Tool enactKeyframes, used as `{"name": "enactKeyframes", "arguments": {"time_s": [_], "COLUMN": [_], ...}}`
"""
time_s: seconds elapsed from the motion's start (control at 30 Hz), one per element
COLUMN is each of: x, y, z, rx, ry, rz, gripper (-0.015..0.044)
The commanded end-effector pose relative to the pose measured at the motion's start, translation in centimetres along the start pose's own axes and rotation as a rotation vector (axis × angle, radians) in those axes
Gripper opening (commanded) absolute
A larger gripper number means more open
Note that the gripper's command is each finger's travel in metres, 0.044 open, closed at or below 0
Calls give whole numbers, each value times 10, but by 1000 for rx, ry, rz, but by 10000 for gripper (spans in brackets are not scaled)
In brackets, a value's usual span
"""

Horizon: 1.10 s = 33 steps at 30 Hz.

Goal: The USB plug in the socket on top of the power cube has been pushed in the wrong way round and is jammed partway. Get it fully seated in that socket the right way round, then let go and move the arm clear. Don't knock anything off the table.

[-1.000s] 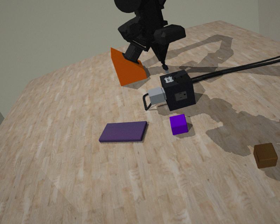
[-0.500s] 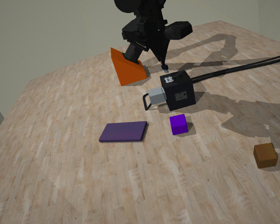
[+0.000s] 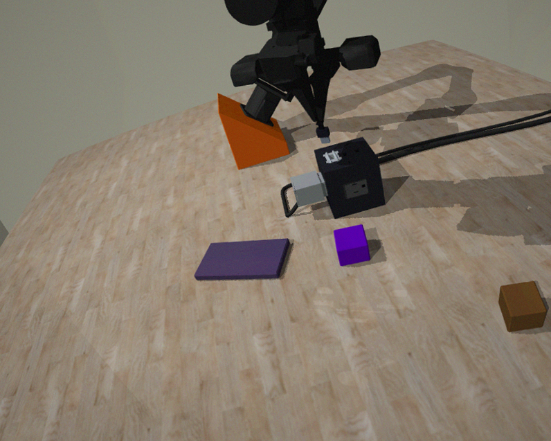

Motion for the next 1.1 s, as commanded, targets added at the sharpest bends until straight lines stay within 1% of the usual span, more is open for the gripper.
{"name": "enactKeyframes", "arguments": {"time_s": [0.0, 1.07], "x": [0, 0], "y": [0, 0], "z": [0, 0], "rx": [0, 0], "ry": [94, 932], "rz": [0, 0], "gripper": [0, 0]}}
Point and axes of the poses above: the point midway between the two fingers, 35 mm back from their tips, its own y axis back along the fingers, its own z axis across the jaws, x = y × z, the point moved 4 cm from there along y, back along the fingers, and after that the axes turned 9 degrees about y, right-handed, at the moved point
